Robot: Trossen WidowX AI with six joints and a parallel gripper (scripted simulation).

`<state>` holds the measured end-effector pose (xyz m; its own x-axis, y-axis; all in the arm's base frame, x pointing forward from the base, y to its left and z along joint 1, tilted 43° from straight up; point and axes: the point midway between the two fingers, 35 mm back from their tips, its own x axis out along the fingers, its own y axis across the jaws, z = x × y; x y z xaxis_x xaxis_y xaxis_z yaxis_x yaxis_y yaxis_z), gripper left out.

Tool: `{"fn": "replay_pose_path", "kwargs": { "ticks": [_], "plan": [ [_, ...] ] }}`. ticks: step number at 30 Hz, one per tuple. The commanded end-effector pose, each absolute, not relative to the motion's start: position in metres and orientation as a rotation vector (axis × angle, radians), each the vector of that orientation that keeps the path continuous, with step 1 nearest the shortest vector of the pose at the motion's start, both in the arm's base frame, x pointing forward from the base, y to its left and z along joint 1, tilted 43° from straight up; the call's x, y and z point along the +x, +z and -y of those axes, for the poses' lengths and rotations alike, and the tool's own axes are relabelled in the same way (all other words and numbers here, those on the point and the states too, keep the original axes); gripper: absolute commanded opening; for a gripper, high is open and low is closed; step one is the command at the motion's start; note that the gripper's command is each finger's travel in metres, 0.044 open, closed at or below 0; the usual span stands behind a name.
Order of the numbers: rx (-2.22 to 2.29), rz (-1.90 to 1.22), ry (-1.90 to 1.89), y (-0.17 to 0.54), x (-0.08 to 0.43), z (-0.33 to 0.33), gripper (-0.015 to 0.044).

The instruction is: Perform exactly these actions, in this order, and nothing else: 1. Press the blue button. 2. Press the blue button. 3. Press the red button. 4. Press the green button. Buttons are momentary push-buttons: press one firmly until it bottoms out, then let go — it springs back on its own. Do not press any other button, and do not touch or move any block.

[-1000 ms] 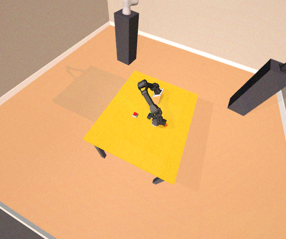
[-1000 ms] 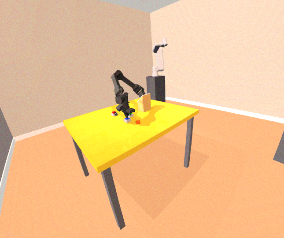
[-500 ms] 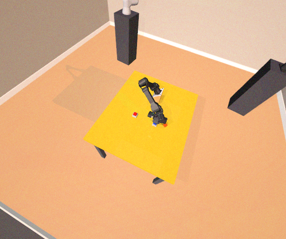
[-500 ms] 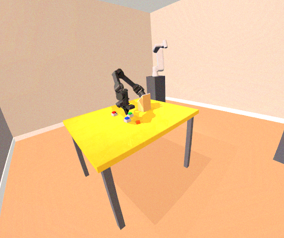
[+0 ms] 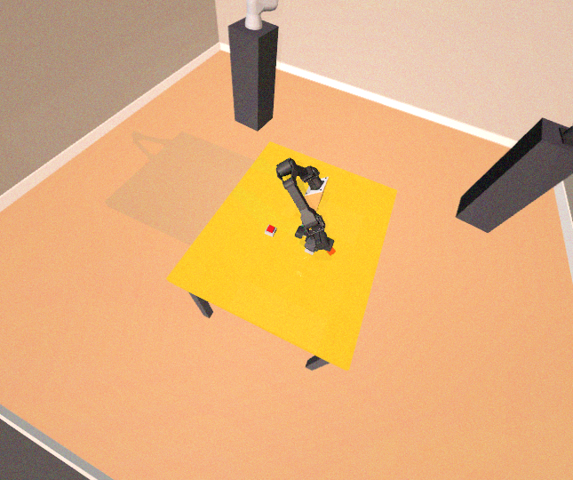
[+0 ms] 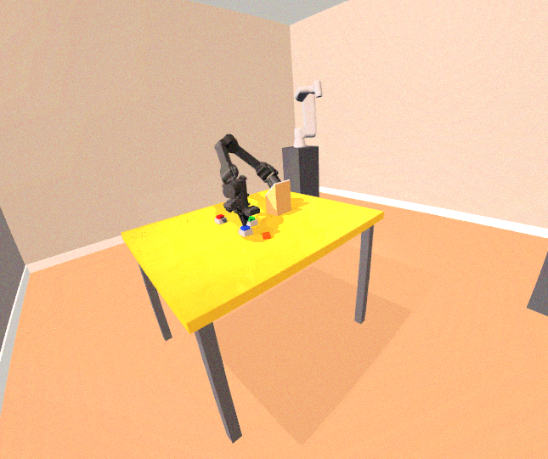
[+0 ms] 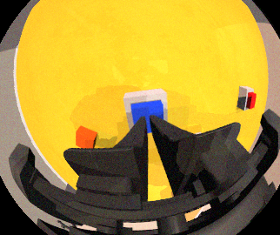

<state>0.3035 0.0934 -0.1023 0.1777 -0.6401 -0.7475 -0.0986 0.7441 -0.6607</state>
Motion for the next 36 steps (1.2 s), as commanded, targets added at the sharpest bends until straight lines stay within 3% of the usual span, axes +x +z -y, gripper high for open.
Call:
{"fn": "replay_pose_path", "kwargs": {
  "ticks": [1, 24, 36],
  "plan": [
    [-0.686, -1.367, -0.430, -0.108, 0.302, -0.087, 0.0020],
    [-0.686, -1.367, -0.430, -0.112, 0.302, -0.083, 0.0020],
    [-0.683, -1.370, -0.426, -0.044, 0.287, -0.144, 0.0020]
  ]
}}
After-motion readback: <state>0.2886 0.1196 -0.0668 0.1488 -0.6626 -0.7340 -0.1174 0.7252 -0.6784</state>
